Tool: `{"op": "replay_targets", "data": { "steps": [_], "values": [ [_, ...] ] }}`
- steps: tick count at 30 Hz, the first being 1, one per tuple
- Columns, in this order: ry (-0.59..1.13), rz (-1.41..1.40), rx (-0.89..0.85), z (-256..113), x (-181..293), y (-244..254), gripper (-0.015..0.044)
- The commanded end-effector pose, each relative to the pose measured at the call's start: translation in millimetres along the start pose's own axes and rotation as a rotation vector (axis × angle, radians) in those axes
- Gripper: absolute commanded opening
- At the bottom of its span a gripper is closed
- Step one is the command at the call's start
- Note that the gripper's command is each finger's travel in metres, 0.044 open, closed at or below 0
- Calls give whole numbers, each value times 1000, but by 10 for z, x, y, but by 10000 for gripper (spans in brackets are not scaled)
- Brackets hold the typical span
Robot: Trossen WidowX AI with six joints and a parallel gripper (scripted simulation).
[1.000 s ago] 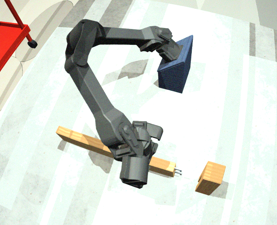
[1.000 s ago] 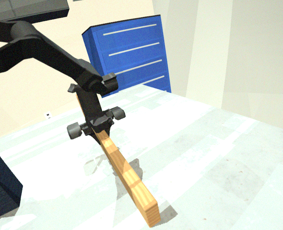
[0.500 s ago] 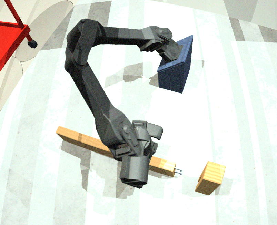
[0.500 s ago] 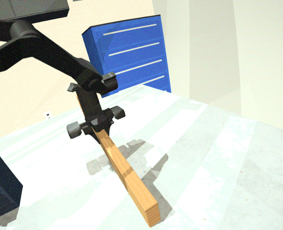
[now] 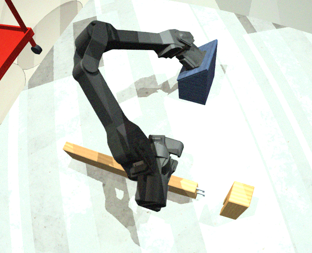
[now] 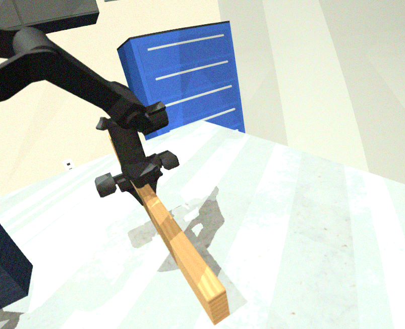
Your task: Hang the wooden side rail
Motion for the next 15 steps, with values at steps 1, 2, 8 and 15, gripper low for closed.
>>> {"op": "replay_targets", "data": {
  "steps": [1, 2, 8, 15],
  "values": [
    [-2, -2, -9, -42, 22, 3, 0],
    [-2, -2, -9, -44, 22, 3, 0],
    [-2, -2, -9, -42, 25, 7, 0],
    [-2, -2, -9, -34, 32, 15, 0]
  ]
}}
Point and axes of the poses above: the point midway between the two fingers, 35 mm back from their tips, its own z axis out along the fingers, its own y axis across the jaws, x = y × z, the point moved 9 cm from there along -z, back along the fingers, and after that the axes turned 3 degrees about -z, right-handed, at the moved point
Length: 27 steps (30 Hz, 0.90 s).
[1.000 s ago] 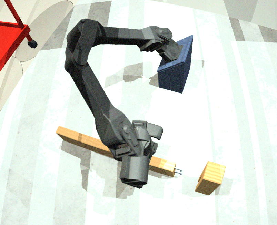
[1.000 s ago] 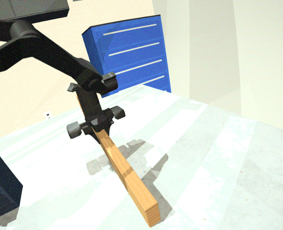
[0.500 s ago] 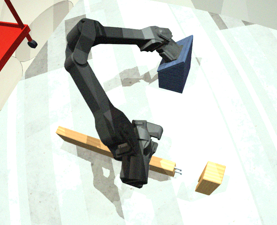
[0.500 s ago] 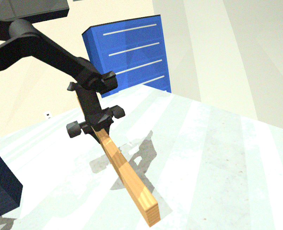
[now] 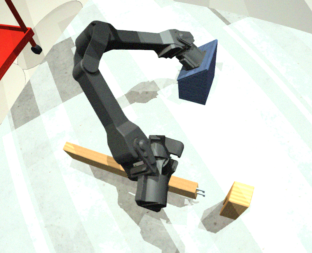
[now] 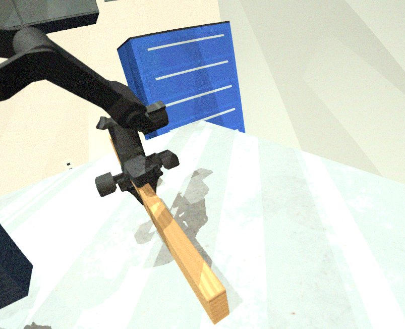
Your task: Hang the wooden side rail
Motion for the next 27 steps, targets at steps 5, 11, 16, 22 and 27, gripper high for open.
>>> {"op": "replay_targets", "data": {
  "steps": [5, 11, 16, 22, 27],
  "values": [
    [-1, -3, -9, -24, 29, 14, 0],
    [-1, -3, -9, -29, 33, 18, 0],
    [-1, -3, -9, -32, 36, 22, 0],
    [-1, -3, -9, -37, 41, 27, 0],
    [-1, -3, -9, -37, 46, 33, 0]
  ]
}}
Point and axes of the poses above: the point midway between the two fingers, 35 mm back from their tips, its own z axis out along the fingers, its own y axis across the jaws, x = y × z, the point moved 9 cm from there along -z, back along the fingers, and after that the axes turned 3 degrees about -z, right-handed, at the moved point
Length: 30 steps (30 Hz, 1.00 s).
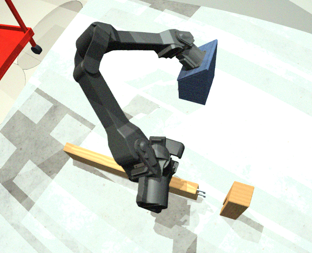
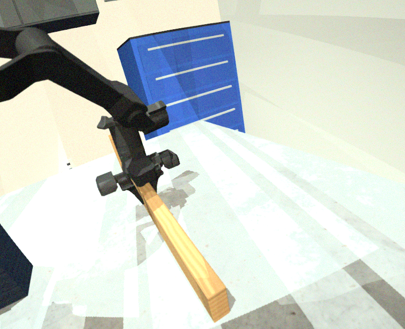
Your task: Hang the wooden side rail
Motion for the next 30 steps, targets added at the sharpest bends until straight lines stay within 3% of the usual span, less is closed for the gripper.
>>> {"op": "replay_targets", "data": {
  "steps": [1, 30],
  "values": [
    [0, -3, -10, -36, 27, 11, 0],
    [0, -3, -10, -37, 58, 31, 0]
  ]
}}
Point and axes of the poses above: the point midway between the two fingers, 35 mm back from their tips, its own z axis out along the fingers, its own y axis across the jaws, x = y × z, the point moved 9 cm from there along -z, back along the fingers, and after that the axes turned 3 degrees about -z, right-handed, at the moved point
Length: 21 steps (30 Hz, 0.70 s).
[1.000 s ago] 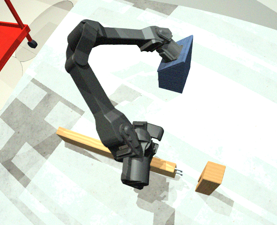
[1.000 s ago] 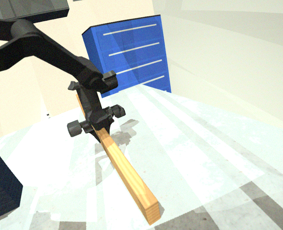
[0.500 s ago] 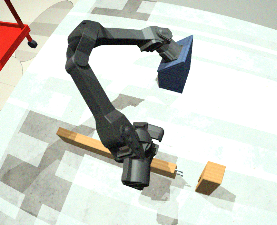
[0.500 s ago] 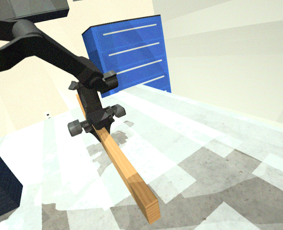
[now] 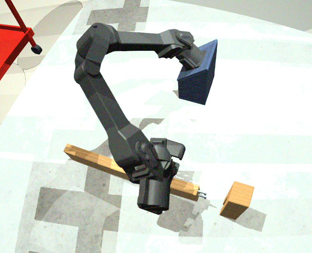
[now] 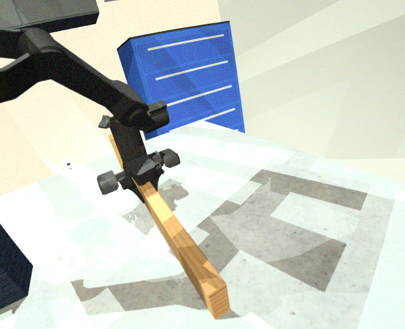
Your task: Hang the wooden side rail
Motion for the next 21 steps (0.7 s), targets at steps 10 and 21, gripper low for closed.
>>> {"op": "replay_targets", "data": {
  "steps": [10, 21],
  "values": [
    [-1, -4, -9, -23, 40, -3, 0],
    [0, -4, -9, -25, 50, 4, 0]
  ]
}}
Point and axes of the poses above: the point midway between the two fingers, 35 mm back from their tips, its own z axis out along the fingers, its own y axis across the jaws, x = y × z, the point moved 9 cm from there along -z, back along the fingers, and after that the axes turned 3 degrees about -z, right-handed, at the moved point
